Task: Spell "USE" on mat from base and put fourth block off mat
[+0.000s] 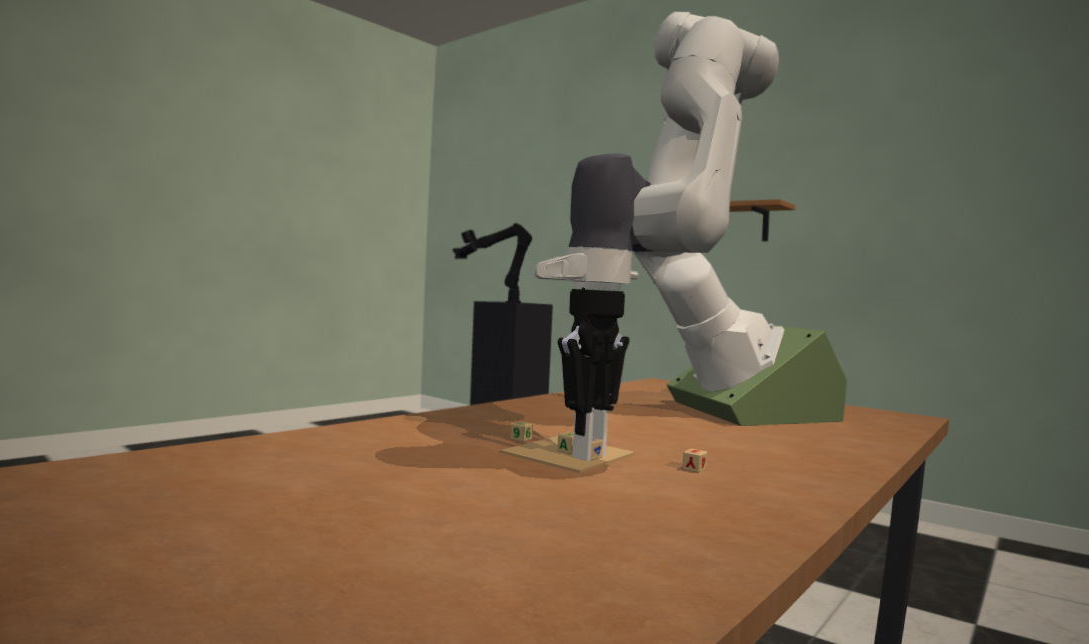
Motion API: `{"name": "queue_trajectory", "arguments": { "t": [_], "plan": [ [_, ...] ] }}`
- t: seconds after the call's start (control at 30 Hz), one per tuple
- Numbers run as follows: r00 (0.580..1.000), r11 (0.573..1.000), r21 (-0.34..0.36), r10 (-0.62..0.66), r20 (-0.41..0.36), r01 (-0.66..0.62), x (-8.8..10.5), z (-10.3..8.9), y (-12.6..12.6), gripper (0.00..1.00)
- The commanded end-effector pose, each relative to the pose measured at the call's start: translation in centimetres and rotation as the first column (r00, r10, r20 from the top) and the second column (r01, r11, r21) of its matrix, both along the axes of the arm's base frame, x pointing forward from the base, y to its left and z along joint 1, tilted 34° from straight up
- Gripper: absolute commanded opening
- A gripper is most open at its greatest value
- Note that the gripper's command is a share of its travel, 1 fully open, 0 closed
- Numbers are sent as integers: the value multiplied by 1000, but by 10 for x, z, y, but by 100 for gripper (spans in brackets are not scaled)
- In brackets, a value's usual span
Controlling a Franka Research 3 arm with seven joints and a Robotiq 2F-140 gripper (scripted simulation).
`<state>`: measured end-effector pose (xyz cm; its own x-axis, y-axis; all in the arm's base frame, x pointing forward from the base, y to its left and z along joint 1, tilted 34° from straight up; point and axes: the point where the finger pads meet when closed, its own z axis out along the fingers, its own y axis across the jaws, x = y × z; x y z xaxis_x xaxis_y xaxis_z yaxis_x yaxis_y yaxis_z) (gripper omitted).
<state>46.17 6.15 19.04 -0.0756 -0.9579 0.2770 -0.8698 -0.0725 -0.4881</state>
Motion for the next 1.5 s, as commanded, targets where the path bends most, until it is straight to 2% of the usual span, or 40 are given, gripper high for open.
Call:
{"name": "queue_trajectory", "arguments": {
  "t": [0.0,0.17,0.27,0.67,0.87,1.47],
  "plan": [
    [1000,1000,-1,5,1,-5,1,1,1,13],
    [1000,1000,-2,5,1,-5,0,3,2,13],
    [1000,1000,-2,5,1,-5,-6,12,5,13],
    [1000,1000,-1,5,1,-5,-44,77,27,13],
    [1000,1000,-1,5,1,-5,-48,83,29,13],
    [1000,1000,-1,5,1,-5,-48,83,29,13]
  ]
}}
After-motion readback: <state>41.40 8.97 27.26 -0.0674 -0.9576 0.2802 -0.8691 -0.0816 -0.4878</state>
